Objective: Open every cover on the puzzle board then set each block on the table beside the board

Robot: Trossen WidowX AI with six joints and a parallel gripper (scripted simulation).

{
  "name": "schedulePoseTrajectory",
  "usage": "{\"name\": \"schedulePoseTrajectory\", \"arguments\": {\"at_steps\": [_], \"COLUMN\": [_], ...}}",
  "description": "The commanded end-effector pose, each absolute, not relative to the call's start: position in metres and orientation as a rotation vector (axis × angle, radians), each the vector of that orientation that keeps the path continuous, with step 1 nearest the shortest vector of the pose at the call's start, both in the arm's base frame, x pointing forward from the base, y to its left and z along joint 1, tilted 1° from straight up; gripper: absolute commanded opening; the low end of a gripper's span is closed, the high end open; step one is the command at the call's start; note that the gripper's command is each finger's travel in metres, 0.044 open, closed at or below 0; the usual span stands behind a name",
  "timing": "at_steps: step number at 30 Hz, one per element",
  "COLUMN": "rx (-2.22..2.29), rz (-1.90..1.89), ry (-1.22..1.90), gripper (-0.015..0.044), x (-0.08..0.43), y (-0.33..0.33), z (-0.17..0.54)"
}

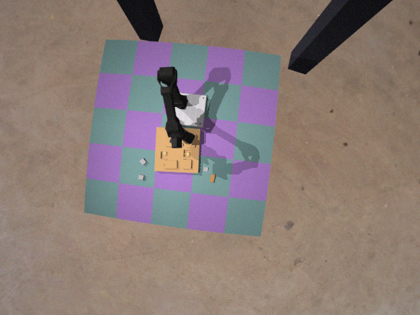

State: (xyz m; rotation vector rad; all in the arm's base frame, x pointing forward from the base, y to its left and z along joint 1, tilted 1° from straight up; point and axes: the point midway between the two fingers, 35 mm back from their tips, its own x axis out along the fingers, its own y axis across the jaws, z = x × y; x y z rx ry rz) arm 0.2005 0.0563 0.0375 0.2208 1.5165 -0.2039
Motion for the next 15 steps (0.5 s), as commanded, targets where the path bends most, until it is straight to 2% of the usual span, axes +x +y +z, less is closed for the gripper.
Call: {"name": "schedulePoseTrajectory", "arguments": {"at_steps": [1, 4, 15], "rx": [0.215, 0.215, 0.22], "rz": [-0.205, -0.205, -0.205], "ry": [1.525, 1.525, 1.52], "gripper": [0.0144, 0.0144, 0.008], "x": [0.199, 0.199, 0.1997], "y": [0.0557, 0.0557, 0.056], "z": [0.0341, 0.0341, 0.0358]}}
